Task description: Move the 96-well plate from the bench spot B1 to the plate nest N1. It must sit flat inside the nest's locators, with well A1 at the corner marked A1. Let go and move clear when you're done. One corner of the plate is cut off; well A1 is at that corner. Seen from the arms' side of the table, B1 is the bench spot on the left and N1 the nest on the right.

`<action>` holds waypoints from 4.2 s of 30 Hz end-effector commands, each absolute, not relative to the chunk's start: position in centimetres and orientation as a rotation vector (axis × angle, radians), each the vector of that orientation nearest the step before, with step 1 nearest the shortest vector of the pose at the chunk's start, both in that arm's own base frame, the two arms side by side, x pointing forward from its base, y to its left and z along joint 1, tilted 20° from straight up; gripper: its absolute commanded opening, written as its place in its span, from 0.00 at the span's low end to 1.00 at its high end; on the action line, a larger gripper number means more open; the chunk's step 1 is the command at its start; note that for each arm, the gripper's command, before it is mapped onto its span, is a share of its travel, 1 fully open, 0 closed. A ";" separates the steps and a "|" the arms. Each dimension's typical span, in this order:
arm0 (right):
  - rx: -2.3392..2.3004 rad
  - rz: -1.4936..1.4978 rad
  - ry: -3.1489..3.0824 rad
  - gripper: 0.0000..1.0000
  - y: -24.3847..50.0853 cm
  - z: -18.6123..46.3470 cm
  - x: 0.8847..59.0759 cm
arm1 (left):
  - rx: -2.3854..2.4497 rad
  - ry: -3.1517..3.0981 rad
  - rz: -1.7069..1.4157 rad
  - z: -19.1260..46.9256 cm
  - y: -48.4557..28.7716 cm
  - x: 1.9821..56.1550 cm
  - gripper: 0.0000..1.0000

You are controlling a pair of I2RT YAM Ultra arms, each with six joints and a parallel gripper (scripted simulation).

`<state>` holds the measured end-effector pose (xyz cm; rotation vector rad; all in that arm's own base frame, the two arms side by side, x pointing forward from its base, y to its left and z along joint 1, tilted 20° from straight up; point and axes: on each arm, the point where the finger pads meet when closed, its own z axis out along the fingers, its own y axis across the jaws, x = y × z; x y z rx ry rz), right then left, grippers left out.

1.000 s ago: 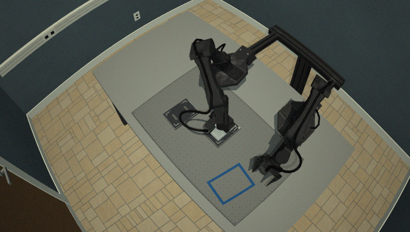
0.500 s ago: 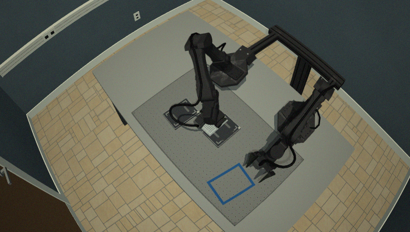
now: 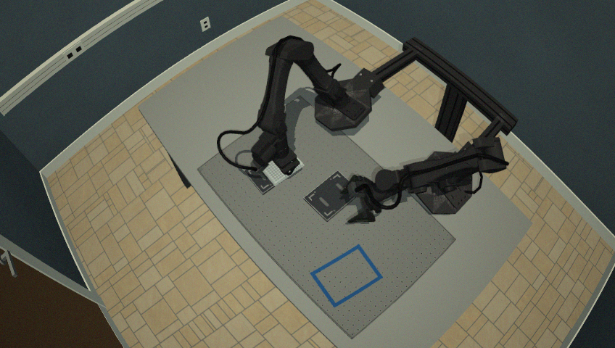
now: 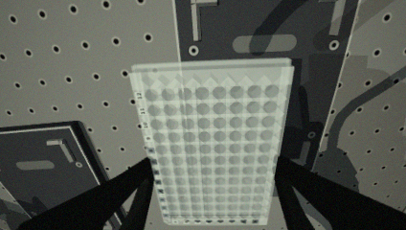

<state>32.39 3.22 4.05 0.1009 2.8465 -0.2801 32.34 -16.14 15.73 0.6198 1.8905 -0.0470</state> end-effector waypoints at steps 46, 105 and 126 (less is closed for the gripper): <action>0.077 -0.247 2.824 0.78 -0.6 5.3 35.1 | 1.025 1.692 -0.289 11.5 -30.0 18.5 1.00; 0.086 -0.253 2.834 0.78 -1.6 0.8 35.9 | 1.010 1.679 -0.293 12.3 -30.2 18.8 1.00; 0.082 -0.259 2.769 1.00 -1.0 4.9 36.9 | 1.010 1.679 -0.293 12.3 -30.2 18.8 1.00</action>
